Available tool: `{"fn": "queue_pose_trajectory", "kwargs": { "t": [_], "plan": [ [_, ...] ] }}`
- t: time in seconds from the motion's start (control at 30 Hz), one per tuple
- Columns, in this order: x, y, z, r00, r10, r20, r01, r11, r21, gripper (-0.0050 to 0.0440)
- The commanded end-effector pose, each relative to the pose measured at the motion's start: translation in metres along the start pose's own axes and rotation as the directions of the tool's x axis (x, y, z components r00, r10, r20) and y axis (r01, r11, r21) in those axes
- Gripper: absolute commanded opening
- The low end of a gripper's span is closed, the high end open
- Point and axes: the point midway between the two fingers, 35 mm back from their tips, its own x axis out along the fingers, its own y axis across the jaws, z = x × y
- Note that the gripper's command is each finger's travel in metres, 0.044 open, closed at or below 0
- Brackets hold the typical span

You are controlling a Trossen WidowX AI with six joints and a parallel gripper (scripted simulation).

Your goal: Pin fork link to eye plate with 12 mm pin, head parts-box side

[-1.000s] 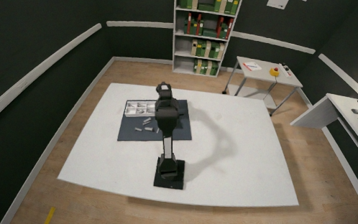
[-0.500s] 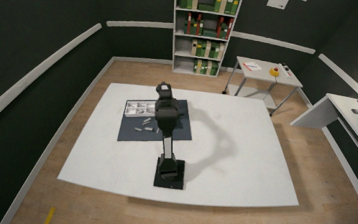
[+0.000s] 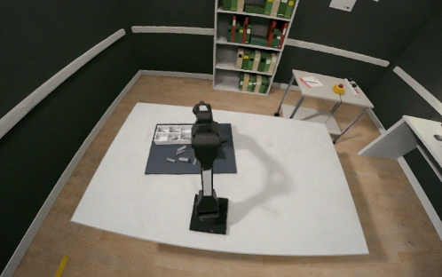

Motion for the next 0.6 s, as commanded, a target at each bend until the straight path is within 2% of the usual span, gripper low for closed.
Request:
{"fn": "queue_pose_trajectory", "kwargs": {
  "t": [0.0,0.27,0.3,0.57],
  "plan": [
    [-0.016,0.005,0.001,0.999,0.042,0.001,-0.042,0.999,0.005,0.0150],
    [-0.021,0.007,0.001,0.999,0.047,0.000,-0.047,0.999,0.005,0.0150],
    [-0.015,0.004,0.001,1.000,0.027,0.001,-0.027,1.000,0.003,0.0150],
    [-0.030,0.007,0.001,0.999,0.050,0.000,-0.050,0.999,0.004,0.0150]
  ]
}}
